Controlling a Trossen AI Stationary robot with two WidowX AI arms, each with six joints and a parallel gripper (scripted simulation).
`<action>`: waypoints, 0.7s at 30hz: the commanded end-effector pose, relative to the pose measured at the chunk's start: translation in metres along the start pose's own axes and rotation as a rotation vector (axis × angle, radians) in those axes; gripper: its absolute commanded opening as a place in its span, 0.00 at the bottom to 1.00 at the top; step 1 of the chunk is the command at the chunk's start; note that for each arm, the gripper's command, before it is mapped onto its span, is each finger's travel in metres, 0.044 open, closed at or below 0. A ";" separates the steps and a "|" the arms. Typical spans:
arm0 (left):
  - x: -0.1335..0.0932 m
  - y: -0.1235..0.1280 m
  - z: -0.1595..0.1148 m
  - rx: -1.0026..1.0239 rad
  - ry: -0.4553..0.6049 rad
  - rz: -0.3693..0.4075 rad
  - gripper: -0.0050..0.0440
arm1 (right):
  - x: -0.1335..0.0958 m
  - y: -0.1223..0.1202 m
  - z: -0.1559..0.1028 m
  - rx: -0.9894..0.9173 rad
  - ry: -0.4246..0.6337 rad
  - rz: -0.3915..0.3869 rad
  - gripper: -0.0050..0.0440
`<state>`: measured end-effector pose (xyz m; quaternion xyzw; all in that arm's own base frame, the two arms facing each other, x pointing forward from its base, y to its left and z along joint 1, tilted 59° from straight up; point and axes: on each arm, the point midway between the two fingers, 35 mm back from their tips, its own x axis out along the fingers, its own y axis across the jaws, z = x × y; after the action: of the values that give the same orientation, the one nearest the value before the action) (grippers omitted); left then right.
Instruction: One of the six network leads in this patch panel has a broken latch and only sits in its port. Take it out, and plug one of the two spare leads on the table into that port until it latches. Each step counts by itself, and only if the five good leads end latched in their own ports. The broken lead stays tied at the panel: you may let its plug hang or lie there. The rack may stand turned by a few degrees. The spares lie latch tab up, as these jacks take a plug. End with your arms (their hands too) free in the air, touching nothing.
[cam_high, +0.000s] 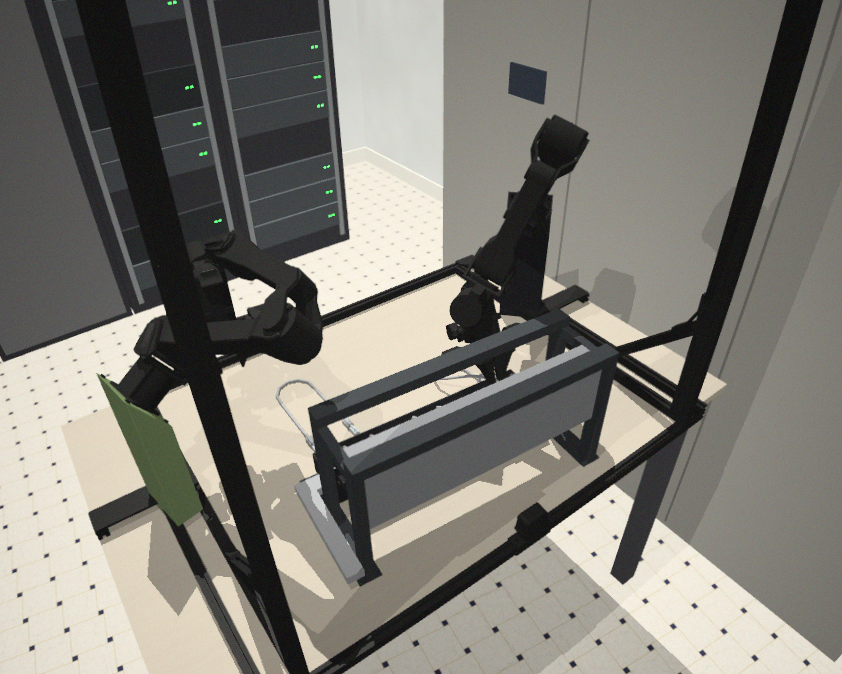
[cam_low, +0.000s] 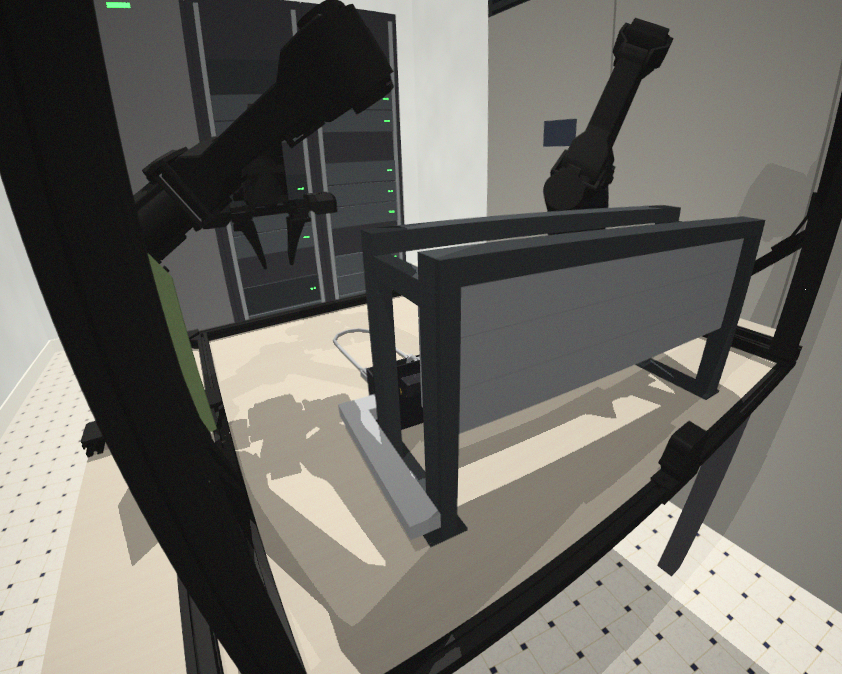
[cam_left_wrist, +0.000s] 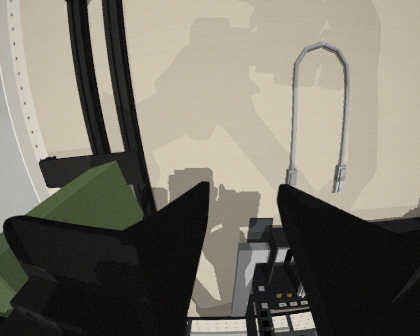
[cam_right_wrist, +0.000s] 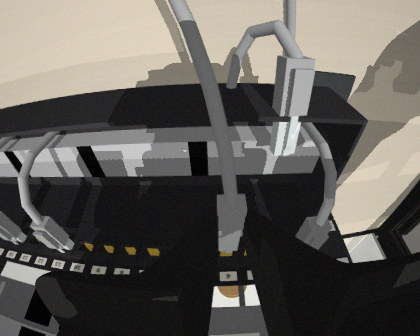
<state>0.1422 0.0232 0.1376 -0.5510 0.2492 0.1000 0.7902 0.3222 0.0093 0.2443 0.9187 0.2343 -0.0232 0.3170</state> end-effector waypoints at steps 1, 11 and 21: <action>0.000 0.000 0.000 0.000 0.000 0.000 0.46 | 0.000 0.000 0.000 0.001 -0.001 0.002 0.21; 0.000 0.000 0.000 0.000 0.000 0.000 0.46 | 0.001 0.000 -0.004 0.001 -0.001 0.002 0.21; 0.000 0.000 0.000 0.000 0.000 0.000 0.46 | 0.003 0.000 -0.007 0.001 -0.001 0.002 0.21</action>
<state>0.1422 0.0232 0.1376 -0.5510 0.2492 0.1000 0.7902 0.3234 0.0121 0.2468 0.9189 0.2332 -0.0231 0.3174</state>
